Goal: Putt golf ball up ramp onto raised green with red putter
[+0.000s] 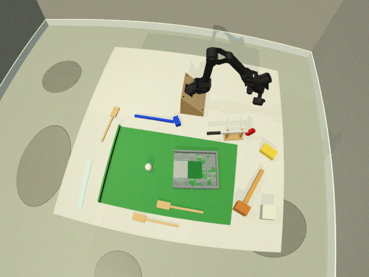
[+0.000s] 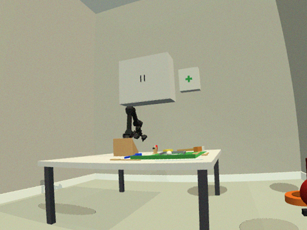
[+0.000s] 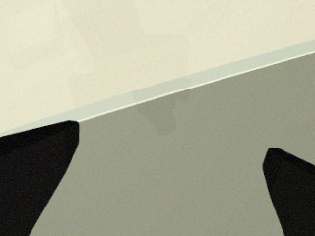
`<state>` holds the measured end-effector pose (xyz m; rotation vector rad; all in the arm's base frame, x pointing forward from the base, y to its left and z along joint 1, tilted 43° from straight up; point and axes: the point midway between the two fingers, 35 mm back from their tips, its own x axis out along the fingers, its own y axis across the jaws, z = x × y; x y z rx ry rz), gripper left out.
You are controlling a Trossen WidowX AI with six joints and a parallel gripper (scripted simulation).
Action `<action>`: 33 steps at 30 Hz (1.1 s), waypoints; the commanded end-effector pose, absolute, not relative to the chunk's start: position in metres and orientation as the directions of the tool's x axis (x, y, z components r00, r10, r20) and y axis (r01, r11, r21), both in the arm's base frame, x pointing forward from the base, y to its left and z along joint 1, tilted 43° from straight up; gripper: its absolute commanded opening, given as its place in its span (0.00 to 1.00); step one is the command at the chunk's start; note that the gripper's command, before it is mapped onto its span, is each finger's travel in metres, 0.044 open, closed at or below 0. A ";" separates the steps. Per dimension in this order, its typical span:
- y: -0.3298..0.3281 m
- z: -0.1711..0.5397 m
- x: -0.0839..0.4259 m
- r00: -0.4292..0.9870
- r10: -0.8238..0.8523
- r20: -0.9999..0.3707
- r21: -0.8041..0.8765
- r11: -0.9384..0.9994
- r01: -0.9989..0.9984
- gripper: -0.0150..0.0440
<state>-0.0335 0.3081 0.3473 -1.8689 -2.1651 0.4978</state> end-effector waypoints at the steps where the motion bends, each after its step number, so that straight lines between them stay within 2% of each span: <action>1: 0.308 0.347 -0.033 -0.152 0.987 -0.043 -0.405 0.122 0.906 0.98; 5: 0.315 0.340 -0.012 -0.098 0.992 -0.083 -0.436 0.053 0.899 1.00; 12: 0.324 0.313 0.066 0.089 0.971 -0.222 -0.543 -0.199 0.816 1.00; 20: 0.301 0.279 0.166 0.285 0.879 -0.382 -0.663 -0.476 0.579 1.00; 23: 0.301 0.279 0.171 0.286 0.888 -0.359 -0.717 -0.459 0.524 1.00; 25: 0.288 0.271 0.201 0.377 0.841 -0.388 -0.720 -0.532 0.446 1.00; 33: 0.242 0.197 0.241 0.315 0.741 -0.593 -0.746 -0.653 0.130 1.00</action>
